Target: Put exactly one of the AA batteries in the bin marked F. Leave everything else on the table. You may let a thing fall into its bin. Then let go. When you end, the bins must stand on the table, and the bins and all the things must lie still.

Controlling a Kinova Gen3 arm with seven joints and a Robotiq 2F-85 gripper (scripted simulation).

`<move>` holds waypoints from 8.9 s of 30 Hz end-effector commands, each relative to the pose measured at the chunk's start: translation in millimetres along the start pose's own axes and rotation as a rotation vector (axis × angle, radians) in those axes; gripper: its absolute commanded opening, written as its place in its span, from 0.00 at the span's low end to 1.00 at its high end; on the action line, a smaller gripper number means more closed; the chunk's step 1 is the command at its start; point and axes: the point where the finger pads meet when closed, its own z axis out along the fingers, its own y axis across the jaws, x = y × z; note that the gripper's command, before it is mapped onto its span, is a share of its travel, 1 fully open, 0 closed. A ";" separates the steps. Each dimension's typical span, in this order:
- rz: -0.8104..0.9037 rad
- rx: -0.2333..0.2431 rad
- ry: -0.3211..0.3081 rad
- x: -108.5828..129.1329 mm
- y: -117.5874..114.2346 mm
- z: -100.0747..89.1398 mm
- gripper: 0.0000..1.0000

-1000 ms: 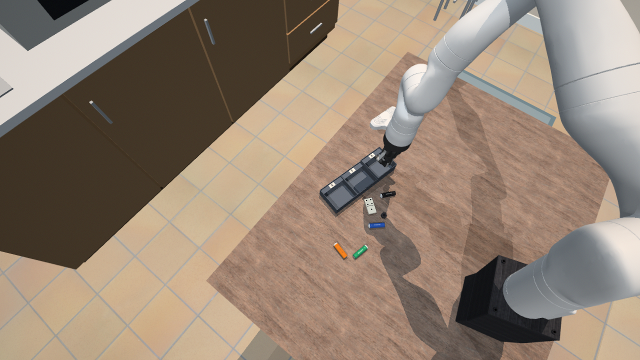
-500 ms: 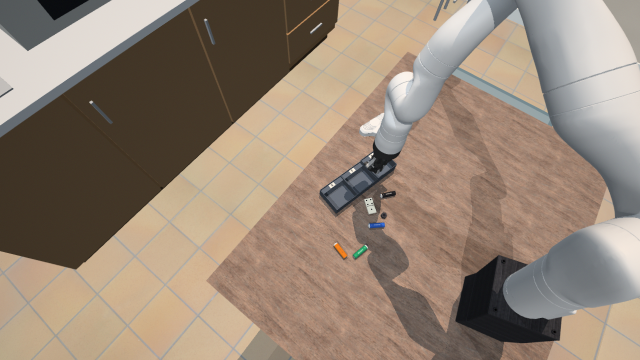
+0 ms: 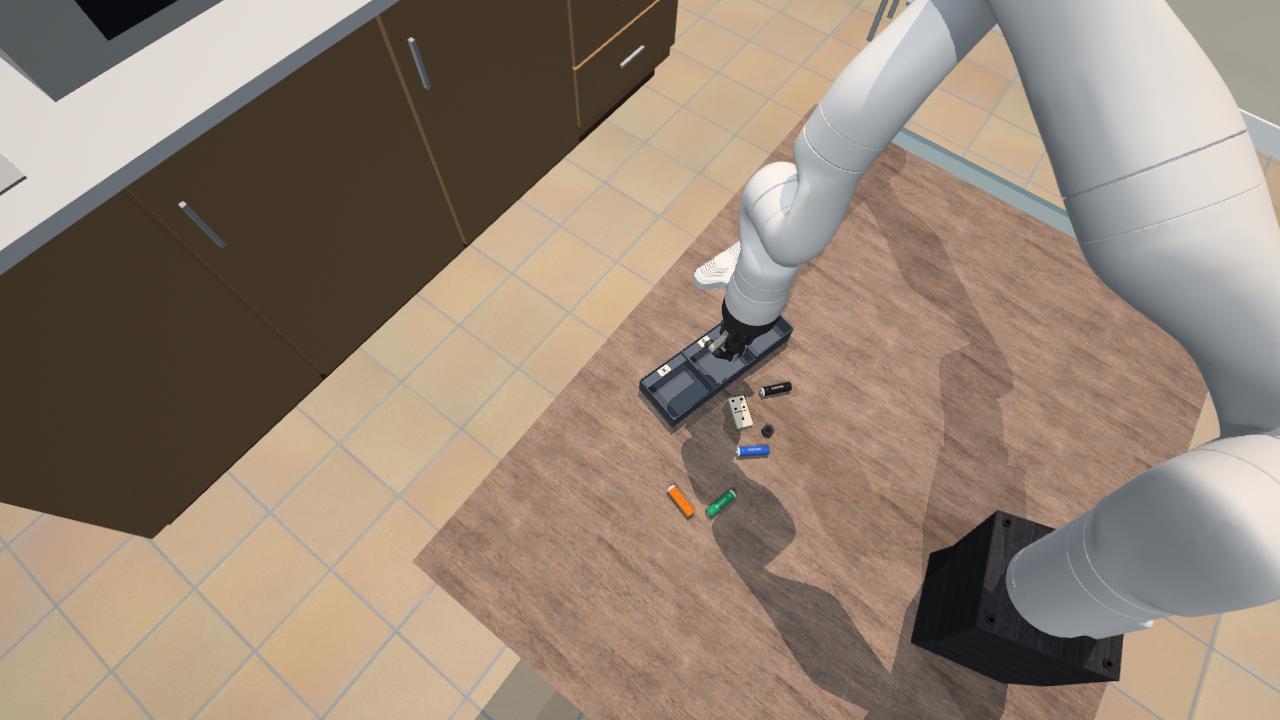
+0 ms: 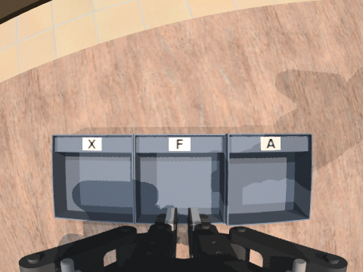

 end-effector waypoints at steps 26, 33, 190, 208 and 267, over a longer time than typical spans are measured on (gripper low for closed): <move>-0.003 0.000 -0.001 -0.3 -1.3 50.6 0.09; -0.003 0.000 -0.001 -0.4 -1.3 50.6 0.09; -0.003 0.000 -0.001 -1.0 -85.5 50.5 0.09; -0.003 0.000 -0.001 -1.1 -85.5 49.3 0.09; -0.003 0.000 -0.001 -0.9 -85.5 -133.3 0.09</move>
